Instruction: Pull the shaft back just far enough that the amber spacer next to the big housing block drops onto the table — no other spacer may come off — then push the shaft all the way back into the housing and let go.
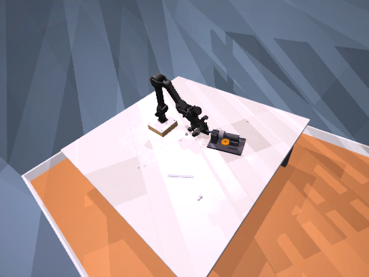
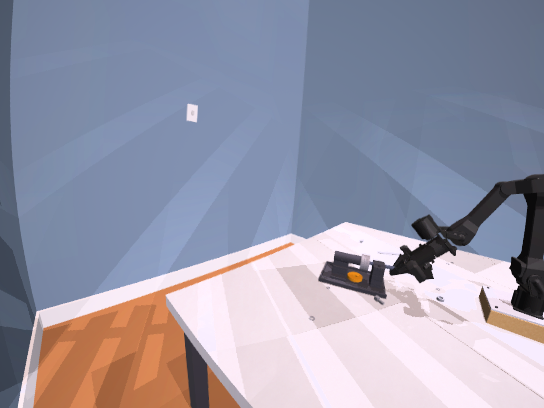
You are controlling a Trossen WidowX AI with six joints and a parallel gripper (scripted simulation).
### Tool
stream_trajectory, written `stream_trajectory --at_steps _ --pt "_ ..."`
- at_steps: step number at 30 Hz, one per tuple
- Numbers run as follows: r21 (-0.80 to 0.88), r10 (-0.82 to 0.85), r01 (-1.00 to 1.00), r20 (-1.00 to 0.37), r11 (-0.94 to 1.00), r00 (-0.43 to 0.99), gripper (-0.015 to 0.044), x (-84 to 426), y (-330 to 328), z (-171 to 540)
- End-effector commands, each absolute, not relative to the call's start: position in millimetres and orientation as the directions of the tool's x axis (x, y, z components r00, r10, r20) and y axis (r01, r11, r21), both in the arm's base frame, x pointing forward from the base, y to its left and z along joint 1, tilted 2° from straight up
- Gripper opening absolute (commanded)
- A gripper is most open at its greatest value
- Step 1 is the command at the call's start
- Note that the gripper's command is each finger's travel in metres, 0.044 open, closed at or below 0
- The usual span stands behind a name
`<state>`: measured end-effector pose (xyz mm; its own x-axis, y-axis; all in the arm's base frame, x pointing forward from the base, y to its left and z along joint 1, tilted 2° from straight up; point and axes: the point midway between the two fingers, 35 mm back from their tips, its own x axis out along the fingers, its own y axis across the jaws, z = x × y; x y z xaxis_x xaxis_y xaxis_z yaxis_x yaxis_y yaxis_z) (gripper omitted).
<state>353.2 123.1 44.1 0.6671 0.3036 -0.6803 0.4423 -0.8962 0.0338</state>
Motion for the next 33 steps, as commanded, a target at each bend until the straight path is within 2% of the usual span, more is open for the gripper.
stream_trajectory --at_steps 1,33 --pt "0.034 0.301 0.438 -0.678 -0.898 0.670 0.0000 355.3 123.5 44.8" --pt "0.034 0.302 0.438 -0.678 -0.898 0.670 0.0000 363.2 127.3 45.4"
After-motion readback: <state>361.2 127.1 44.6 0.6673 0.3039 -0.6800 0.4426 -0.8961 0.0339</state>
